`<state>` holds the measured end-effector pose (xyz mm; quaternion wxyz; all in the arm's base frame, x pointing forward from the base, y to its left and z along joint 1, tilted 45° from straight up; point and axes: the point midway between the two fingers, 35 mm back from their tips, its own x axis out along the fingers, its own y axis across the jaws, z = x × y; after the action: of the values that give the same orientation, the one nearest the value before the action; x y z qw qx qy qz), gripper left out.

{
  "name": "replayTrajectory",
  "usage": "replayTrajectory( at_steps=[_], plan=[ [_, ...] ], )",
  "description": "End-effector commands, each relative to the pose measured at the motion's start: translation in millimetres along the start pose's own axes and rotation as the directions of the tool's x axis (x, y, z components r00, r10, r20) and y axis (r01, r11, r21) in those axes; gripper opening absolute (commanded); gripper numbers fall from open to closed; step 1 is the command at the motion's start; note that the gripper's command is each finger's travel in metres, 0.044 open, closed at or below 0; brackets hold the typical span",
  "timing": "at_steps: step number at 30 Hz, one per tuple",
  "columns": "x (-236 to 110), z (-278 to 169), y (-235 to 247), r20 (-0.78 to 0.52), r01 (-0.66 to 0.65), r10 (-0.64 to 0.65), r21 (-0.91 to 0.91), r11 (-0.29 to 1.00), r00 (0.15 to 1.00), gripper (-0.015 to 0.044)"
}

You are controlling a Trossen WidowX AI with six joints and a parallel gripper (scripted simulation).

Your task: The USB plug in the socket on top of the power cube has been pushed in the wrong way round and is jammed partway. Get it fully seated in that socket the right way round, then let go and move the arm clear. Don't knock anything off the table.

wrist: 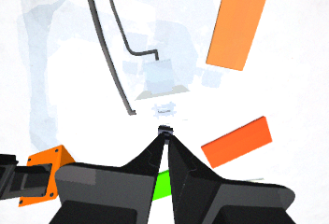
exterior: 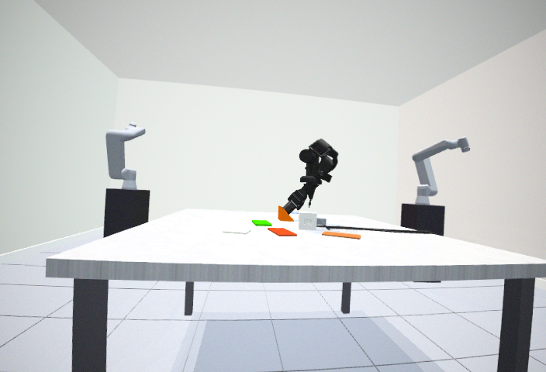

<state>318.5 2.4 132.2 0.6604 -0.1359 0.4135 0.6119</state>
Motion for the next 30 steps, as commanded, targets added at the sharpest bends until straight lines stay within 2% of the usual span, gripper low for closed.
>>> replayTrajectory(
  at_steps=[1,8,30],
  plan=[
    [0.3,-0.3,0.3,-0.001,-0.001,0.001,-0.091,0.996,1.0,0.0],
    [0.3,-0.3,0.3,0.0,-0.001,0.001,-0.254,0.967,1.0,0.0],
    [1.0,1.0,0.5,0.001,0.0,0.0,-0.26,0.966,1.0,0.0]
  ],
)
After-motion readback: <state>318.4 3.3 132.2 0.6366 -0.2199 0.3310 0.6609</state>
